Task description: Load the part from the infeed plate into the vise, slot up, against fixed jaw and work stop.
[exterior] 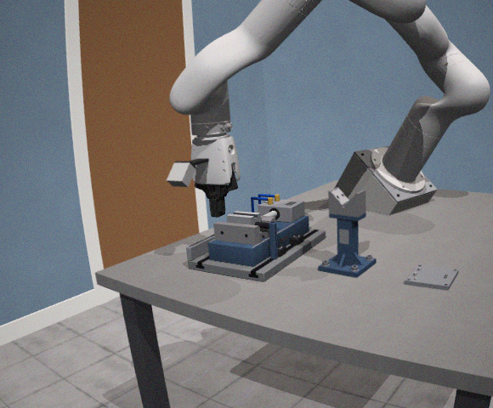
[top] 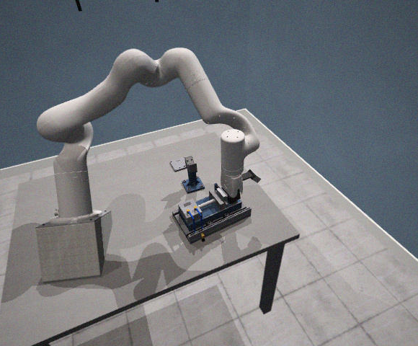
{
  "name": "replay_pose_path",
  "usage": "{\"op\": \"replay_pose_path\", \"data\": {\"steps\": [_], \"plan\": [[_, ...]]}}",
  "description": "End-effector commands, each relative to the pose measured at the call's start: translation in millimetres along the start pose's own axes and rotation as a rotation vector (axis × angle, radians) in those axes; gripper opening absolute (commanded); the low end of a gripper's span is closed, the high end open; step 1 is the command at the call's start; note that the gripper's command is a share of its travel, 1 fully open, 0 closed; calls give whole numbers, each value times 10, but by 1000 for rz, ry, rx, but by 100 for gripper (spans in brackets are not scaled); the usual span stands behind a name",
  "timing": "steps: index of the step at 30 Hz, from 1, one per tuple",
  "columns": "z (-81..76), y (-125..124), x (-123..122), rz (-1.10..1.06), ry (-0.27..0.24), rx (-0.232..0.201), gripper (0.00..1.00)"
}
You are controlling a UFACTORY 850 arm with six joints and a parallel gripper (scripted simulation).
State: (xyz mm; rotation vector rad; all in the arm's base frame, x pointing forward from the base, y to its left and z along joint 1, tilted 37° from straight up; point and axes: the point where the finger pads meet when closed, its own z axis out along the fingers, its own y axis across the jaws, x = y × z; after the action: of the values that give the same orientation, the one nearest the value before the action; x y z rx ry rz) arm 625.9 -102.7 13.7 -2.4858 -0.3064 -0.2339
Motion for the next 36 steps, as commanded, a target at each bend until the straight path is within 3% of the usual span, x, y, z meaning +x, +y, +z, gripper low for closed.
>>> {"op": "replay_pose_path", "data": {"steps": [1, 19, 36], "plan": [[-11, 6, 8, -1, 2, -1, 0], [-157, 6, 8, -1, 2, -1, 0], [-516, 6, 7, -1, 2, -1, 0]]}}
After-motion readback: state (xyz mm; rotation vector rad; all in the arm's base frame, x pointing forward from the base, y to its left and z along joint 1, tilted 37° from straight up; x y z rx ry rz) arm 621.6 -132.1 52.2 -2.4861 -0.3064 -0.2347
